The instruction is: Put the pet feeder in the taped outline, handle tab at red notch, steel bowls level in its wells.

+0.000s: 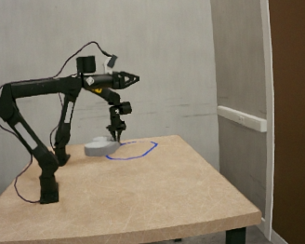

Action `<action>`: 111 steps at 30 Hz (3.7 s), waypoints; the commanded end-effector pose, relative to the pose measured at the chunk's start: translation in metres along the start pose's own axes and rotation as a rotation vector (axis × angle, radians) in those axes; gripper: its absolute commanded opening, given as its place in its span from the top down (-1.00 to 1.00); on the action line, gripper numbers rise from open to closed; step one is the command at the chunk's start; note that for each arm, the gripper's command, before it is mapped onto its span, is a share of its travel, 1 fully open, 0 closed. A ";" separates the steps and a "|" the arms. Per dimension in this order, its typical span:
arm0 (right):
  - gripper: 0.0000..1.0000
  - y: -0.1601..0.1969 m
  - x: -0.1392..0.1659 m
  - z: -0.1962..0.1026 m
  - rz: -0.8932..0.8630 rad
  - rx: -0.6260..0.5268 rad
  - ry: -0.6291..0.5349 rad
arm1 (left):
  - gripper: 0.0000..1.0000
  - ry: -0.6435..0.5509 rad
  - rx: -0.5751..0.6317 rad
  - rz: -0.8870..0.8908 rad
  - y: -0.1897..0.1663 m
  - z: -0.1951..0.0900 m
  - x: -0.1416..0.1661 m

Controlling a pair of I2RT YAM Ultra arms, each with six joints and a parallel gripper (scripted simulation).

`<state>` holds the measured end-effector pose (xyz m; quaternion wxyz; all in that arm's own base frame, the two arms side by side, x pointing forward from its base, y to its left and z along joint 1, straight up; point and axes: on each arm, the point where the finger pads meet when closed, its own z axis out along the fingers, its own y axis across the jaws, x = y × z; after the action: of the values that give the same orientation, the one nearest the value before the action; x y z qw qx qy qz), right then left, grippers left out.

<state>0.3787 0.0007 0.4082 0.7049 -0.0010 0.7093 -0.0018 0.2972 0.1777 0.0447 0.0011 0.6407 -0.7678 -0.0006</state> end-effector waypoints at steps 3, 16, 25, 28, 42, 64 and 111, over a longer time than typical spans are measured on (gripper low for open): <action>-1.00 0.002 -0.025 -0.010 0.011 -0.001 -0.056 | 0.67 -0.026 0.038 -0.004 -0.006 -0.007 -0.006; -1.00 0.002 -0.025 -0.010 0.011 -0.001 -0.056 | 0.68 -0.026 0.038 -0.004 -0.006 -0.007 -0.006; -1.00 0.002 -0.025 -0.010 0.011 -0.001 -0.056 | 0.68 -0.026 0.038 -0.004 -0.006 -0.007 -0.006; -1.00 0.002 -0.025 -0.010 0.011 -0.001 -0.056 | 0.69 -0.026 0.038 -0.004 -0.006 -0.007 -0.006; -1.00 0.002 -0.025 -0.010 0.011 -0.001 -0.056 | 0.69 0.003 0.001 -0.150 -0.005 -0.003 -0.012; -1.00 0.002 -0.025 -0.010 0.011 -0.001 -0.056 | 0.69 0.003 0.005 -0.499 -0.019 -0.003 -0.040; -1.00 0.002 -0.025 -0.010 0.011 -0.001 -0.056 | 0.69 0.007 0.010 -1.189 -0.020 -0.001 -0.079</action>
<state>0.3787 0.0007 0.4082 0.7049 -0.0010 0.7093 -0.0018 0.3312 0.2458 0.0446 -0.0029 0.9440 -0.3300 0.0042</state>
